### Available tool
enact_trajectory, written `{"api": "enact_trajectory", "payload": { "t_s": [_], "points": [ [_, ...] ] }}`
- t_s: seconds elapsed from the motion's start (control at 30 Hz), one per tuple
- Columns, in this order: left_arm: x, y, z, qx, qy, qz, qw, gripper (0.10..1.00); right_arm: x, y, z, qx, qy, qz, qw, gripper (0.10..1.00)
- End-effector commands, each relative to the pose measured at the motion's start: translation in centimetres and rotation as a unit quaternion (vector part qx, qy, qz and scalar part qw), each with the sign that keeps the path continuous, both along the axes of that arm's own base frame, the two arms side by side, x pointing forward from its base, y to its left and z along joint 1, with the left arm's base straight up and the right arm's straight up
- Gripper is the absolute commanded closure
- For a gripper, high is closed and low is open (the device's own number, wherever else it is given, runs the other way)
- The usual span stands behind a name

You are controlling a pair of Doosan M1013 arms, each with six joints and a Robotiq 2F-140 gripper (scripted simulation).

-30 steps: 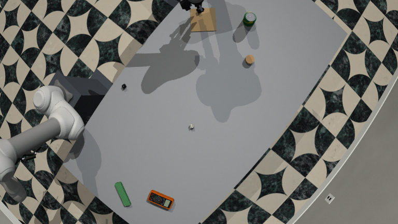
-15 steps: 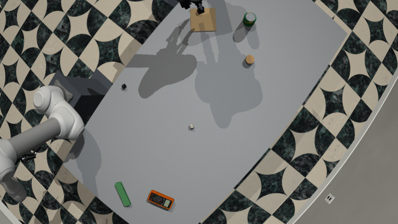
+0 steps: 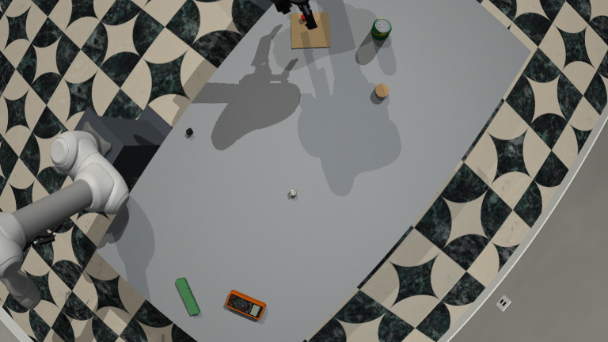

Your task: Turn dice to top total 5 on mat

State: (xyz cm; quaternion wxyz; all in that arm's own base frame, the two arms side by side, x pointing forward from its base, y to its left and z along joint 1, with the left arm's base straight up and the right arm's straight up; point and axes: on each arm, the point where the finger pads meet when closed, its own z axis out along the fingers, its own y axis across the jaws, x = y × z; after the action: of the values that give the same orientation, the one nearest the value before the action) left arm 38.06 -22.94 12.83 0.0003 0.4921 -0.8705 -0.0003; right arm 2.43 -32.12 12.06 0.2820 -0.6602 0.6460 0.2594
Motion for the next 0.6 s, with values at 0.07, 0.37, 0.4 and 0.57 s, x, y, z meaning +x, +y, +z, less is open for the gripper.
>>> {"api": "enact_trajectory", "payload": {
  "t_s": [0.07, 0.37, 0.4, 0.57],
  "points": [
    [0.1, -0.1, 0.1, 0.0, 0.0, 0.001, 1.0, 0.098, 0.0, 0.0, 0.0, 0.0, 0.0, 0.0, 1.0, 0.098],
    [1.7, -4.5, 0.8, 0.0, 0.0, 0.076, 0.997, 0.098, 0.0, 0.0, 0.0, 0.0, 0.0, 0.0, 1.0, 0.098],
    [1.7, -4.5, 0.8, 0.0, 0.0, 0.076, 0.997, 0.098, 0.0, 0.0, 0.0, 0.0, 0.0, 0.0, 1.0, 0.098],
    [3.0, -10.0, 1.5, 0.0, 0.0, 0.163, 0.987, 0.098, 0.0, 0.0, 0.0, 0.0, 0.0, 0.0, 1.0, 0.098]
  ]
}}
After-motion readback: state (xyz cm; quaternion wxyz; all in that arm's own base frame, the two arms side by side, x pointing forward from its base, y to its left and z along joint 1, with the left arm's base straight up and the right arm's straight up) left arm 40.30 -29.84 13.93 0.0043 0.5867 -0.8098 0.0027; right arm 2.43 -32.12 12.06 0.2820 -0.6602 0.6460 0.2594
